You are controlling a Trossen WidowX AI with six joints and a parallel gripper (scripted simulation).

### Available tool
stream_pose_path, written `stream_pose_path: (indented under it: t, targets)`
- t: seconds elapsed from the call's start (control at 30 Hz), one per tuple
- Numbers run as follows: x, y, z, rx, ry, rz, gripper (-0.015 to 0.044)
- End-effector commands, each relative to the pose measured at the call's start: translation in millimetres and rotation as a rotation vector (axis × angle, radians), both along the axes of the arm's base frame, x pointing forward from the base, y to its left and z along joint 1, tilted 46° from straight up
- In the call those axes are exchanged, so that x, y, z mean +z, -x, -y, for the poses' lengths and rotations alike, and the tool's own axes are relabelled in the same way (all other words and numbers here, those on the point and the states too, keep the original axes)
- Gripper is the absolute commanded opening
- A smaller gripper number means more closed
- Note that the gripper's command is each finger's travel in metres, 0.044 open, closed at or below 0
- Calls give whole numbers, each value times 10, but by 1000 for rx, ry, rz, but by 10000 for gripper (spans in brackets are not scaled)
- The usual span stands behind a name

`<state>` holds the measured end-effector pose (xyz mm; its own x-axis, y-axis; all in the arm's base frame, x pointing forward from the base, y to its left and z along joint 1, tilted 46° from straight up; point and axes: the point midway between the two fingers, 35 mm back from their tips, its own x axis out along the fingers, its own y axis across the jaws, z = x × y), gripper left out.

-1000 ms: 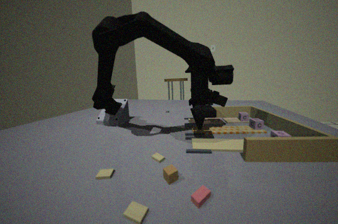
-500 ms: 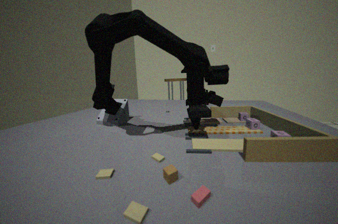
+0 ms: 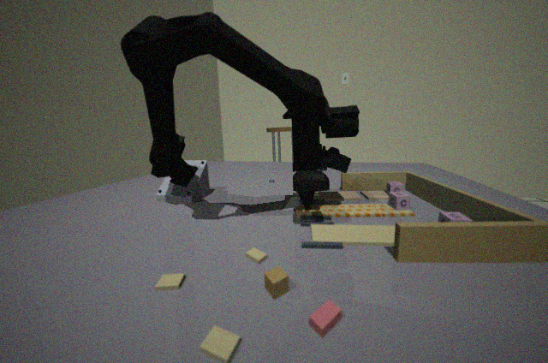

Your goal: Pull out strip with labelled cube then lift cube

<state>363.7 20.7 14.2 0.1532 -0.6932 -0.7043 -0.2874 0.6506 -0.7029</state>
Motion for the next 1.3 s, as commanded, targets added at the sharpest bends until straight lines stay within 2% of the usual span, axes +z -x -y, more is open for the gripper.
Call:
stream_pose_path:
  t: [0.0,1.27]
  targets:
    - [-21,81,45,-4,7,-9,0]
    - [21,636,221,-4,8,-13,0]
